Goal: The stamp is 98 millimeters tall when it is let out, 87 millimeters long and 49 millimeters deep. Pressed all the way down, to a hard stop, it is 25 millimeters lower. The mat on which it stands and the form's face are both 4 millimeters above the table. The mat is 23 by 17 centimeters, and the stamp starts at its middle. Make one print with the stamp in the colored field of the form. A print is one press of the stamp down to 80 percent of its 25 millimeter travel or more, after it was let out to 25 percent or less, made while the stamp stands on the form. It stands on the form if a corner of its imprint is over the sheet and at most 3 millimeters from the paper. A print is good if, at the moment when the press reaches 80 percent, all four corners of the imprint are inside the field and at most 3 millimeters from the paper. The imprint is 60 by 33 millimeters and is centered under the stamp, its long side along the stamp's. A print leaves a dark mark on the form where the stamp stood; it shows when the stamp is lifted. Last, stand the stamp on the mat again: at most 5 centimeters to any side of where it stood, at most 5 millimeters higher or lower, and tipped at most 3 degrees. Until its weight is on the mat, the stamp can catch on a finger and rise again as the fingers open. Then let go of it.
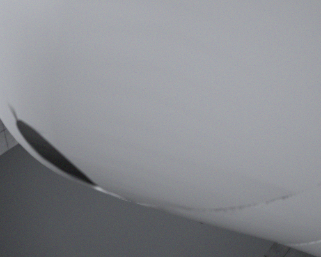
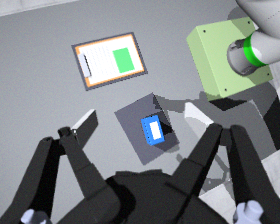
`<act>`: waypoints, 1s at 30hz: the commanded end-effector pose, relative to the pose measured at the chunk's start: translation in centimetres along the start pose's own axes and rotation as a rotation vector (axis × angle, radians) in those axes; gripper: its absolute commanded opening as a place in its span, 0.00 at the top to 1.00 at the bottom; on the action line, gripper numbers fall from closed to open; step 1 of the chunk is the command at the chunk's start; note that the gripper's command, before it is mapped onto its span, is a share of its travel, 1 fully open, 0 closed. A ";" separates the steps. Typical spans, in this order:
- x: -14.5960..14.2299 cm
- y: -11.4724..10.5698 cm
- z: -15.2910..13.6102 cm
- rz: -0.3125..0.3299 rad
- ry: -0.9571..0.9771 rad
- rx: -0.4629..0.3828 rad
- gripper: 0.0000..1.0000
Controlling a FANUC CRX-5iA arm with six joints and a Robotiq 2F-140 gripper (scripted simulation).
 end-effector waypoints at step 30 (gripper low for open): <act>5.4 11.7 -7.1 0.350 -0.153 -0.331 0.00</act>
Point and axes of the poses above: the point where the finger pads meet when closed, its own y axis out along the fingers, its own x axis across the jaws, z = x × y, the point moved 10 cm from there along -y, back along the fingers, and after that the axes turned 15 degrees about -y, right-handed, at the moved point
